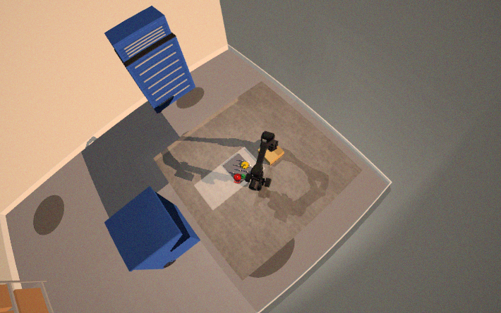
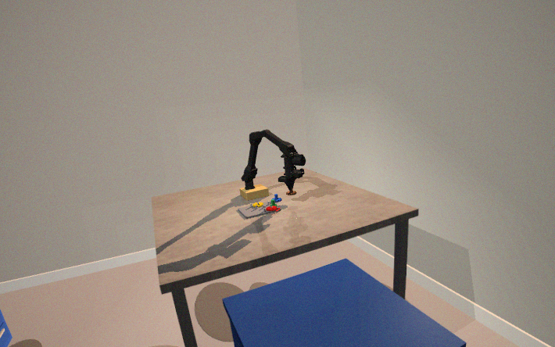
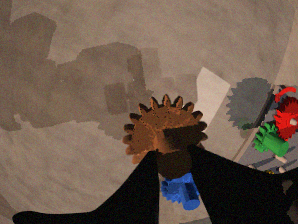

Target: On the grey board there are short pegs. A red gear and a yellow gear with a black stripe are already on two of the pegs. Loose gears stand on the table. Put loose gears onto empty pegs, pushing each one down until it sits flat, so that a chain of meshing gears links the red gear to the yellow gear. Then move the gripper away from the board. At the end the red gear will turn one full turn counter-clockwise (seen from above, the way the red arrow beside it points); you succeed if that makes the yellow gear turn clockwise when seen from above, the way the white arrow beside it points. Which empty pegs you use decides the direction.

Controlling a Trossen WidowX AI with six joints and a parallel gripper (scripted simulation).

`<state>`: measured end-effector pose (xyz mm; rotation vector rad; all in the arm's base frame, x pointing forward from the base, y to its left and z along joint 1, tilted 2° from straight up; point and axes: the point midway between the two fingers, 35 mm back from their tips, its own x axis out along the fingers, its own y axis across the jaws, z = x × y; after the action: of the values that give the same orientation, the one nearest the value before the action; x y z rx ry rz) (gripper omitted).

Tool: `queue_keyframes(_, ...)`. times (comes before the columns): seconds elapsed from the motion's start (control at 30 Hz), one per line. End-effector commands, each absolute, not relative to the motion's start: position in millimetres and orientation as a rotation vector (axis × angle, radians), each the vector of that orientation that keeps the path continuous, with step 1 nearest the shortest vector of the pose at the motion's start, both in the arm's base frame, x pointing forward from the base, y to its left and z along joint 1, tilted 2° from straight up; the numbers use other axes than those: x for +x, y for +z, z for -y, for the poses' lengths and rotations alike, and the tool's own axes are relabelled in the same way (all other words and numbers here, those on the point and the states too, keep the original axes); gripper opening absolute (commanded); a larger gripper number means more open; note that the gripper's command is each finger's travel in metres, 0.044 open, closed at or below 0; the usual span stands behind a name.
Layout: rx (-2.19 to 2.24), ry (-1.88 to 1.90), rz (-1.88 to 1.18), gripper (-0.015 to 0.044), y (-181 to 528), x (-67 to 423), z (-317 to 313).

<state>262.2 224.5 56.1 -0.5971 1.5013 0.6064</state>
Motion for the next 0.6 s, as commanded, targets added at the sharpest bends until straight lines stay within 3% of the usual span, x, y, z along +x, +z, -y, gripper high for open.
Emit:
queue_keyframes(0.0,-0.596,0.611,-1.493,0.0,70.8,263.7,-225.3)
queue_keyframes(0.57,-0.596,0.611,-1.493,0.0,114.6,263.0,-222.4)
